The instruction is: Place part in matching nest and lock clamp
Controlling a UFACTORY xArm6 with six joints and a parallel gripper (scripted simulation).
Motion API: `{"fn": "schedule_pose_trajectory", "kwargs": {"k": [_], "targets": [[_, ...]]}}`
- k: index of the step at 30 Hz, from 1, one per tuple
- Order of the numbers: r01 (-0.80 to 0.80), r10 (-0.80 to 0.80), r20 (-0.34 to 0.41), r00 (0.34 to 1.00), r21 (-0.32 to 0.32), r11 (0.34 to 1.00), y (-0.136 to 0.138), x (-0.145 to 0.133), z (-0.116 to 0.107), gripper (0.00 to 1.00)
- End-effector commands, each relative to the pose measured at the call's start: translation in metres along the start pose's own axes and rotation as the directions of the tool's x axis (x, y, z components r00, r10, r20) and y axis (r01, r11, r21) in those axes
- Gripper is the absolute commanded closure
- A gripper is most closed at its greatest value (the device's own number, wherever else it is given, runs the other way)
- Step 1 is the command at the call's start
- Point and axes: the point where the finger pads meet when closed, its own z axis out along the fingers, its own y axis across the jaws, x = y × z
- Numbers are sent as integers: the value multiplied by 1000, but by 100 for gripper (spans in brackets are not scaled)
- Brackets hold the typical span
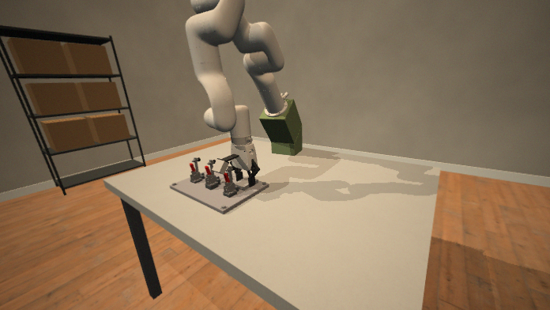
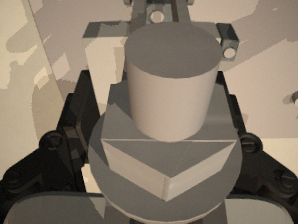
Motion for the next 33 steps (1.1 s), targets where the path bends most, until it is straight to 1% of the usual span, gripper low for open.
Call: {"fn": "schedule_pose_trajectory", "kwargs": {"k": [1,33], "targets": [[0,0,-1,1000,1,1000,0,1,0,100],[0,0,-1,1000,1,1000,2,3,0,100]]}}
